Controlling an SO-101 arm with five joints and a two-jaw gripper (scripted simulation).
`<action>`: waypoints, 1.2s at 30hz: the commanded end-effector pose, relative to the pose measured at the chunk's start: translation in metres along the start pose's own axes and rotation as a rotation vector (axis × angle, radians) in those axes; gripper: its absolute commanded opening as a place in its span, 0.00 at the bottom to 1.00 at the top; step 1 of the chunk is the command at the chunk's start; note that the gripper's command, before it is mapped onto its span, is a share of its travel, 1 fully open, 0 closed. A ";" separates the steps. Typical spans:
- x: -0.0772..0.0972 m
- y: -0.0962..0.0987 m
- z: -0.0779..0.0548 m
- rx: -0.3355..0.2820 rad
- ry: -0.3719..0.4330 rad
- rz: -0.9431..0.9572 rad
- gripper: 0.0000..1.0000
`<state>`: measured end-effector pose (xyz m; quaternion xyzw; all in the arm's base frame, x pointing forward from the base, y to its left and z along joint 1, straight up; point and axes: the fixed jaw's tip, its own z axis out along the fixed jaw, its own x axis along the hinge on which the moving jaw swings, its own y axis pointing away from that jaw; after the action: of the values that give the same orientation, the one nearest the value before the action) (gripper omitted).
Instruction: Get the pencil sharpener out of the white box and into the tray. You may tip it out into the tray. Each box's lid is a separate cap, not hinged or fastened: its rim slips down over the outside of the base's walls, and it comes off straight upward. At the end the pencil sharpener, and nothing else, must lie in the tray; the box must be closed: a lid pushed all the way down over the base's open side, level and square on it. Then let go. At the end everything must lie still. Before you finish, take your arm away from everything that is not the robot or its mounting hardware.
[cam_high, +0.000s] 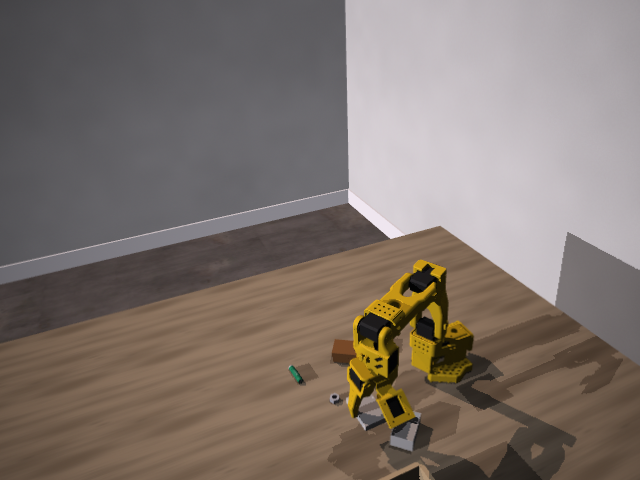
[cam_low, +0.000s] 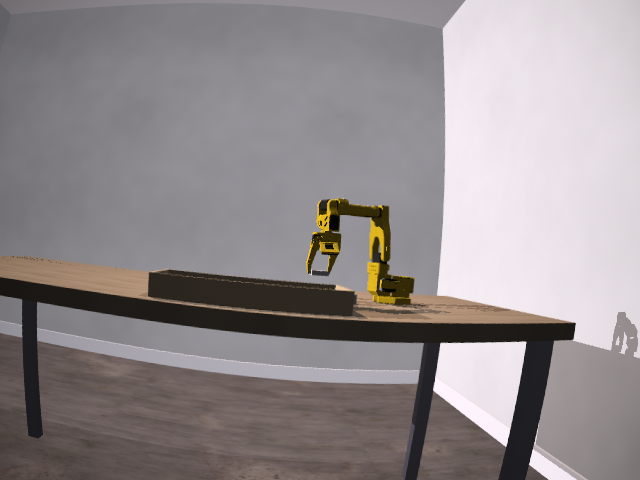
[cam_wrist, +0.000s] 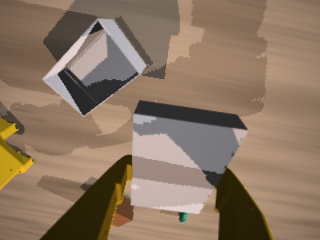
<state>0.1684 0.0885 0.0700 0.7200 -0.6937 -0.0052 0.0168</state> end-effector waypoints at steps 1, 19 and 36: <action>0.000 -0.005 -0.007 0.031 -0.016 0.016 0.23; 0.000 -0.005 -0.007 0.031 -0.016 0.016 0.23; 0.001 -0.003 -0.002 0.031 -0.016 0.016 0.23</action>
<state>0.1677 0.0880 0.0665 0.7198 -0.6938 -0.0067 0.0212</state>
